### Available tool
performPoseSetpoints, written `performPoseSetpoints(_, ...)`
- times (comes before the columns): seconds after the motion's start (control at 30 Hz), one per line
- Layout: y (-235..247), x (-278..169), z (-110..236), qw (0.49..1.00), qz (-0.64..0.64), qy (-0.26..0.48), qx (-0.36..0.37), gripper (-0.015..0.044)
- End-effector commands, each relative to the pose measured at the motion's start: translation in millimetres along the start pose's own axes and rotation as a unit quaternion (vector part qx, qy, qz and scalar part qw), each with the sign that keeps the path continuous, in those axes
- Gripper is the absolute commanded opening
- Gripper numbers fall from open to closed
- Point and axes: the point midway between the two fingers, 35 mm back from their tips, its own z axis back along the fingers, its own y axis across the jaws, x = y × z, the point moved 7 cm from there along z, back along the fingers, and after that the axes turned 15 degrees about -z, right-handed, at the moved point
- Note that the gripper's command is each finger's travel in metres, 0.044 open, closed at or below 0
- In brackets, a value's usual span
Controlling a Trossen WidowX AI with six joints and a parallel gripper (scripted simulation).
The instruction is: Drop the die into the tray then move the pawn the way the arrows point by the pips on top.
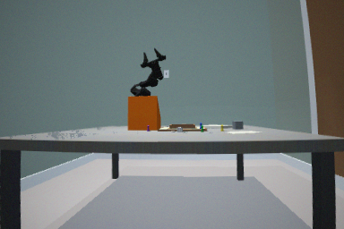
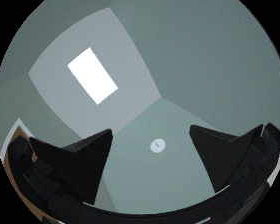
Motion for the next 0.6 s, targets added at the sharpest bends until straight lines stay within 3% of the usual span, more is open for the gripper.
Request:
performPoseSetpoints(0.0,1.1,-1.8,-0.5,1.0,0.005,0.003,0.002,0.0374)
performPoseSetpoints(0.13,19.3,-39.8,-8.8,0.99,0.111,0.076,0.046,0.0275)
performPoseSetpoints(0.33,35.0,-117.3,-11.4,0.926,0.28,0.22,0.124,0.0275)
performPoseSetpoints(0.57,23.4,-208.1,9.2,0.789,0.426,0.394,0.204,0.0275)
